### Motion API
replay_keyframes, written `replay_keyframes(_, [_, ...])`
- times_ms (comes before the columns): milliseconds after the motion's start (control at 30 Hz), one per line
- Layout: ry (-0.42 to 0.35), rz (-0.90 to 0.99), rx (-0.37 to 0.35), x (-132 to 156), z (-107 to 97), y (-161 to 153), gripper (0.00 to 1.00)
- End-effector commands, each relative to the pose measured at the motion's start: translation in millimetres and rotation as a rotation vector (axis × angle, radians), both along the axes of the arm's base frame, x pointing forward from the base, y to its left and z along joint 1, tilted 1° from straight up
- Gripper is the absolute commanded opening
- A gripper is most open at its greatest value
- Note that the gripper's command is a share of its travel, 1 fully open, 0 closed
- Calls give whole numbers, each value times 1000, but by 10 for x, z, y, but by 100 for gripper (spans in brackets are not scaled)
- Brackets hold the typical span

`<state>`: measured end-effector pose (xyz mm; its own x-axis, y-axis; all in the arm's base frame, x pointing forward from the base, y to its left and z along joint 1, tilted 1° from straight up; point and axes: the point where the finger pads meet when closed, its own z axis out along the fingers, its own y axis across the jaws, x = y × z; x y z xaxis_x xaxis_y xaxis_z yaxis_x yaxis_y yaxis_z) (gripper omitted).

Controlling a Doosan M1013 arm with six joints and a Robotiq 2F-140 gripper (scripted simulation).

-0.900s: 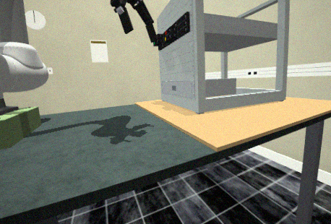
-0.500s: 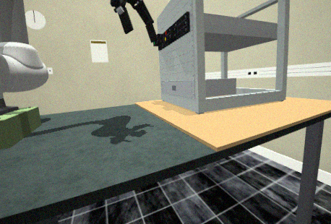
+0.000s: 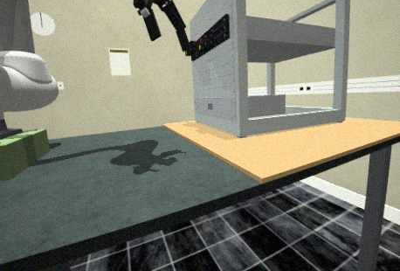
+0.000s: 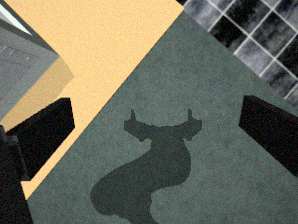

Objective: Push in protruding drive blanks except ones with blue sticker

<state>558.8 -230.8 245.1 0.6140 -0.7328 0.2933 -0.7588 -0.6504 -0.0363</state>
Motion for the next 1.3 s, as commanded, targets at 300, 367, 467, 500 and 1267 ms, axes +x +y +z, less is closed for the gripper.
replay_keyframes(300, [-1,0,0,3,7,-1,100])
replay_keyframes(367, [-1,0,0,3,7,-1,100])
replay_keyframes(467, [-1,0,0,3,7,-1,100])
replay_keyframes(500, [-1,0,0,3,7,-1,100])
replay_keyframes(1267, [15,16,-22,-35,-23,10,100])
